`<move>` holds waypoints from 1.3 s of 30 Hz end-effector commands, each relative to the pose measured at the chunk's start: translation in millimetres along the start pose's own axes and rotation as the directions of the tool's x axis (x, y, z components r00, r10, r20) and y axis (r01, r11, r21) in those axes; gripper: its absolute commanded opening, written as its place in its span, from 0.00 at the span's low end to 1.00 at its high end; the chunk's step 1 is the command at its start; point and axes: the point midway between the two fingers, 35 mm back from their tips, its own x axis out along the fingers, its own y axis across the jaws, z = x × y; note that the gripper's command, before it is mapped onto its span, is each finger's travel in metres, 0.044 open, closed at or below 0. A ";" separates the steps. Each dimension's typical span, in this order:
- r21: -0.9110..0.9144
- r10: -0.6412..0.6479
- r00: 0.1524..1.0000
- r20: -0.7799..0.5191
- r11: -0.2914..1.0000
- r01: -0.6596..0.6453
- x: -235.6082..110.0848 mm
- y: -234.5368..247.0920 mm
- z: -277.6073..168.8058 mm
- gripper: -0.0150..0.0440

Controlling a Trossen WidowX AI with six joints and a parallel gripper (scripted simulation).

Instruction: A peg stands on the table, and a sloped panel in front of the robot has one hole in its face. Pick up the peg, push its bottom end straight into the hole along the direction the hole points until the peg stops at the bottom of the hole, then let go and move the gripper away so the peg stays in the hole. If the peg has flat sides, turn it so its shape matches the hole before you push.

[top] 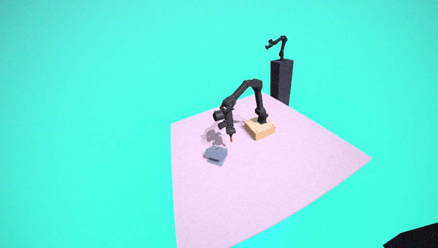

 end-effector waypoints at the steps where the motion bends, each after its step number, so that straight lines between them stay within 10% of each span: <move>1: 0.050 0.029 0.999 0.021 0.998 -0.030 -4.0 0.8 9.6 0.25; 39: 0.431 0.211 0.961 0.178 0.861 -0.269 -36.2 -18.3 77.1 0.25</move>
